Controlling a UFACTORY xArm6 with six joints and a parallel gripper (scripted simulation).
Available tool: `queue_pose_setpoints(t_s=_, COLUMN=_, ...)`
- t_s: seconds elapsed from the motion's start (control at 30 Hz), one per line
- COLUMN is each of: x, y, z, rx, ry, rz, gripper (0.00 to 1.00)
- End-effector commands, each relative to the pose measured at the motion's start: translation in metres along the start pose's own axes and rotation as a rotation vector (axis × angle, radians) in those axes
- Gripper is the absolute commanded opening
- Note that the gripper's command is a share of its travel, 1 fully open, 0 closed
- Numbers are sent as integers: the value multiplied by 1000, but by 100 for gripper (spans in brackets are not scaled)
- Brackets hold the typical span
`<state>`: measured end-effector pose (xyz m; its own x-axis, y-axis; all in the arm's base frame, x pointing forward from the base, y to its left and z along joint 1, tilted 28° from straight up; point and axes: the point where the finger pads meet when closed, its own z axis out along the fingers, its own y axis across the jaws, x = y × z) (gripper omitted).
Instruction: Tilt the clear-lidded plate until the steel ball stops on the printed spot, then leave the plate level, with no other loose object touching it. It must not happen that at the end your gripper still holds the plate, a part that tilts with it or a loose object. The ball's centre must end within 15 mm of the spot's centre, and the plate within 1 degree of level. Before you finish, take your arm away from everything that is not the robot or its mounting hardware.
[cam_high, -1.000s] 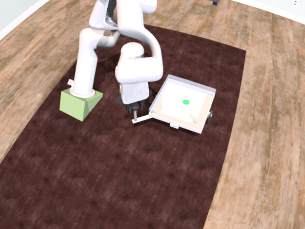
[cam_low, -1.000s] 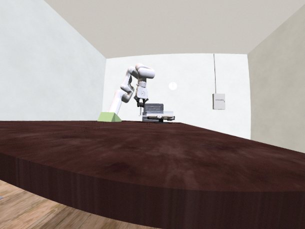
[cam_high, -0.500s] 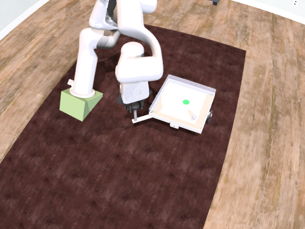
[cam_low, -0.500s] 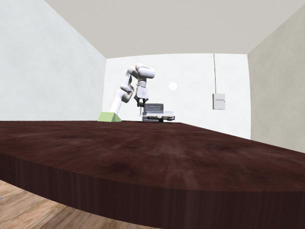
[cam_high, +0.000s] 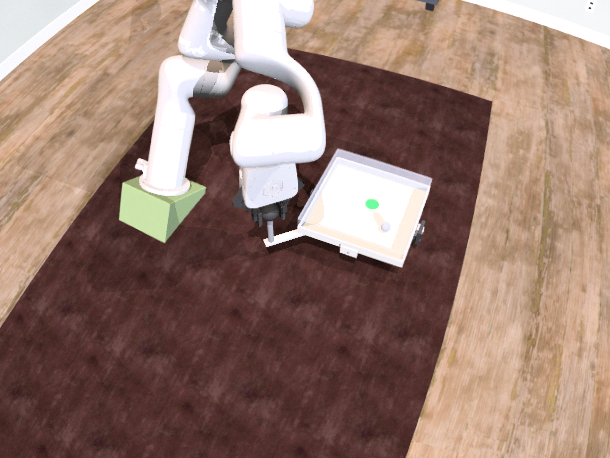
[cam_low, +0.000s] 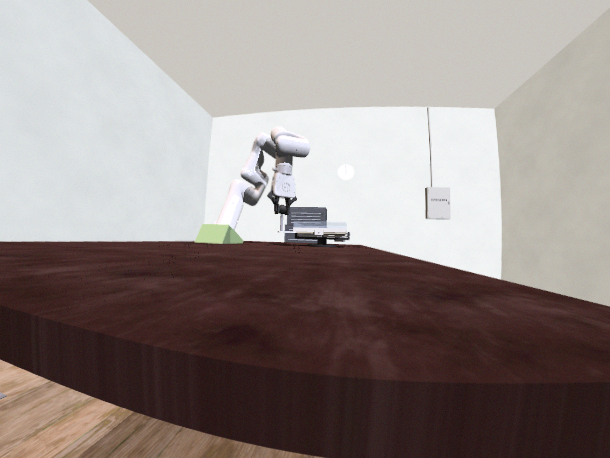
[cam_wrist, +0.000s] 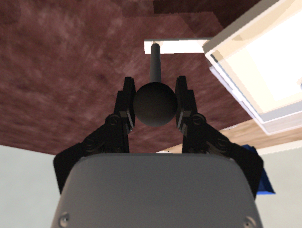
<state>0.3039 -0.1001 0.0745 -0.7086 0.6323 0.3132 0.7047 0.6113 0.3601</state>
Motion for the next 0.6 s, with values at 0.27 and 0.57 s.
queue_pose_setpoints(t_s=0.27, x=0, y=1, z=-2, rx=0, ry=-1, rz=0, gripper=0)
queue_pose_setpoints(t_s=0.57, x=0, y=1, z=-3, rx=0, ry=-1, rz=0, gripper=0)
